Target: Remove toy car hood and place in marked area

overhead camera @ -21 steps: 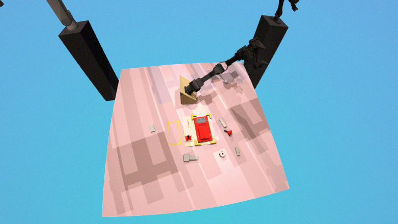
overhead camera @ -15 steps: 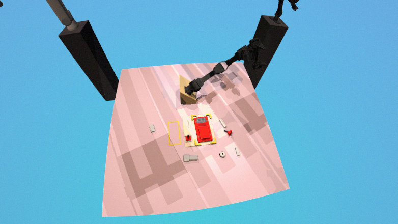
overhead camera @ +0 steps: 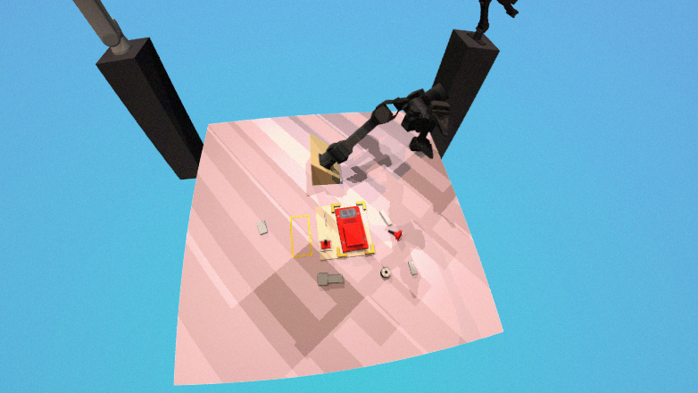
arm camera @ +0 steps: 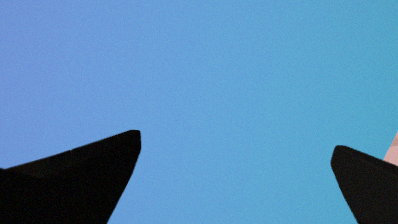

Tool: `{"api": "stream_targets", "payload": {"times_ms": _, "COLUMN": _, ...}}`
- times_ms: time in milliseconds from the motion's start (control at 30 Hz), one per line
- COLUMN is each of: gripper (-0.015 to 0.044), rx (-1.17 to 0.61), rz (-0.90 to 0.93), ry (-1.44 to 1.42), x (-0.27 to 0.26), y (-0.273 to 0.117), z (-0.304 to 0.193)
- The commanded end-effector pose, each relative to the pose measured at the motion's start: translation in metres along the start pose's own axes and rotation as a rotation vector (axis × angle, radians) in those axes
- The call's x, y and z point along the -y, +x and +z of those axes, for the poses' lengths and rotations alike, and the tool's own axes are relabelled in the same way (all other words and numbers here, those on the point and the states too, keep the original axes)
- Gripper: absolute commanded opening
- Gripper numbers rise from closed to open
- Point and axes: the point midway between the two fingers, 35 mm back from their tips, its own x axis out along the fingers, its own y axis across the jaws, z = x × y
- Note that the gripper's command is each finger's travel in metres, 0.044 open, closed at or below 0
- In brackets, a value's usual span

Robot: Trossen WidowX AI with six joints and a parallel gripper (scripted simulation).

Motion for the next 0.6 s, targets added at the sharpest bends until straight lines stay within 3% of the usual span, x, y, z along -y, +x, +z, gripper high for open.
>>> {"api": "stream_targets", "payload": {"times_ms": 0, "gripper": 0.0440, "rx": 0.010, "rz": -0.214, "ry": -0.172, "x": 0.047, "y": 0.038, "z": 0.033}}
{"api": "stream_targets", "payload": {"times_ms": 300, "gripper": 0.0440, "rx": -0.052, "rz": -0.515, "ry": -0.419, "x": 0.121, "y": 0.074, "z": 0.076}}
{"api": "stream_targets", "payload": {"times_ms": 567, "gripper": 0.0440, "rx": -0.274, "rz": -0.816, "ry": -0.729, "x": 0.207, "y": 0.098, "z": 0.111}}
